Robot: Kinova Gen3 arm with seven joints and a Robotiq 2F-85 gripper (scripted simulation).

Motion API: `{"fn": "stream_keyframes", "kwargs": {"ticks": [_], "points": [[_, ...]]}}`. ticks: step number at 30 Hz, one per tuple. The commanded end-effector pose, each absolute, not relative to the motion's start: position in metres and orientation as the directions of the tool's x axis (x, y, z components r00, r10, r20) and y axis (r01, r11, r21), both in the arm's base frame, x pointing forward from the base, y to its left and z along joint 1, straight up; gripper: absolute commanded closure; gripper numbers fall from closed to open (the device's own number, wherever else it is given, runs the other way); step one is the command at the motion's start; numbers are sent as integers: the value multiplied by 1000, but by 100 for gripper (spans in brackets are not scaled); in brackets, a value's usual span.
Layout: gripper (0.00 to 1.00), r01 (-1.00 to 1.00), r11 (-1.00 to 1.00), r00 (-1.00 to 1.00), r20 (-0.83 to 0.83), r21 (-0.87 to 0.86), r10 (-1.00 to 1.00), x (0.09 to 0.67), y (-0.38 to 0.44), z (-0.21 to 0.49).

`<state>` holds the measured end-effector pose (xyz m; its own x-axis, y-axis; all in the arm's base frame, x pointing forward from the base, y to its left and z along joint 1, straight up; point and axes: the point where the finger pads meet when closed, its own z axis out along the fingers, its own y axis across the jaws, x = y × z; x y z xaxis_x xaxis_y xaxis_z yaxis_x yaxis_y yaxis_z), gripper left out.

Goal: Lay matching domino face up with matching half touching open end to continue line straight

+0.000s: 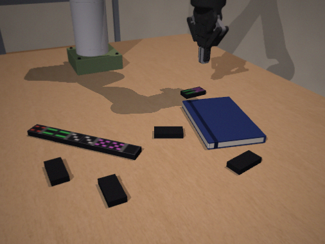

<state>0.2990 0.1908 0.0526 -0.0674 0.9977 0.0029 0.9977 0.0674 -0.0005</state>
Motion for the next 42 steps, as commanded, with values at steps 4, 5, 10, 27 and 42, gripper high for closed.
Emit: {"fn": "stream_keyframes", "kwargs": {"ticks": [4, 5, 10, 27, 42], "points": [[90, 998, 65, -65, 0, -2, 998, 300, 190, 80], [90, 998, 65, -65, 0, -2, 998, 300, 190, 84], [90, 998, 65, -65, 0, -2, 998, 300, 190, 96], [0, 998, 65, -65, 0, -2, 998, 300, 190, 96], [0, 998, 65, -65, 0, -2, 998, 300, 190, 96]]}}
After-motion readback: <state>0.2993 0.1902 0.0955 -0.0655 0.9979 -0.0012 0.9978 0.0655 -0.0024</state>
